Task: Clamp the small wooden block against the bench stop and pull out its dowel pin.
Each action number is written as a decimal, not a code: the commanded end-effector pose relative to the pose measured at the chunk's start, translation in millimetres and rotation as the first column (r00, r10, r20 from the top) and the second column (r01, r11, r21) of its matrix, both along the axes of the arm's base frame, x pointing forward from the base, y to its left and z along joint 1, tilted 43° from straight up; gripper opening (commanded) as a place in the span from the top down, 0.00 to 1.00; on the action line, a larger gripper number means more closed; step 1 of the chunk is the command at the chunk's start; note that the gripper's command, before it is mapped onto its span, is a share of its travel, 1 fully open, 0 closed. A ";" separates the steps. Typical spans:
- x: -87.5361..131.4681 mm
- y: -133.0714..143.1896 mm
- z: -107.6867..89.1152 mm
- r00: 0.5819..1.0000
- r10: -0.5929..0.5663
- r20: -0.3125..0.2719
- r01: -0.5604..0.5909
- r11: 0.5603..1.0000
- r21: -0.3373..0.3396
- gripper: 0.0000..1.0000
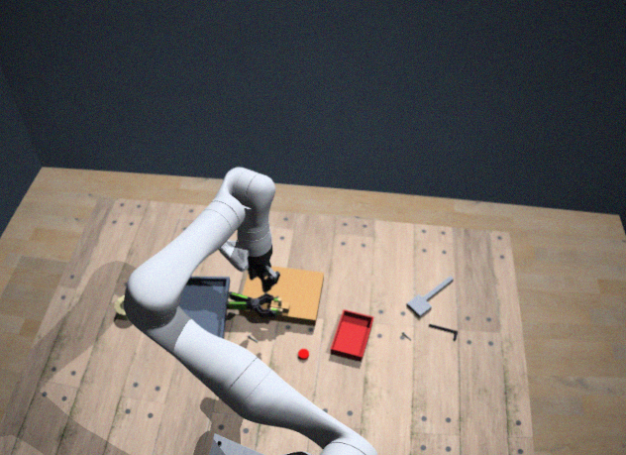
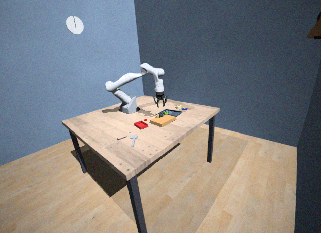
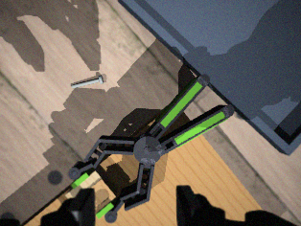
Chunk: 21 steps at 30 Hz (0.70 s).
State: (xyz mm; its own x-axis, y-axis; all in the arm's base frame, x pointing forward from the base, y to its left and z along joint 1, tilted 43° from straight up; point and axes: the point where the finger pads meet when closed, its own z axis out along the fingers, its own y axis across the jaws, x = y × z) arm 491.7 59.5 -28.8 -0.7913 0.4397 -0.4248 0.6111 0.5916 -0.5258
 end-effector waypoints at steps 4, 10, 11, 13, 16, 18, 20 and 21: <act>0.4 -3.6 5.7 0.996 0.071 -0.063 -0.071 0.997 0.001 0.46; 0.2 -7.9 10.4 0.983 0.136 -0.124 -0.137 0.991 0.006 0.46; 0.2 -8.6 11.1 0.980 0.147 -0.134 -0.147 0.989 0.007 0.46; 0.2 -8.6 11.1 0.980 0.147 -0.134 -0.147 0.989 0.007 0.46; 0.1 -10.6 13.3 0.971 0.177 -0.163 -0.178 0.984 0.010 0.46; 0.0 -12.0 14.8 0.964 0.197 -0.181 -0.198 0.980 0.013 0.46; -0.2 -13.3 16.1 0.956 0.216 -0.199 -0.217 0.976 0.016 0.46; -0.2 -13.9 16.8 0.952 0.225 -0.208 -0.226 0.974 0.018 0.46</act>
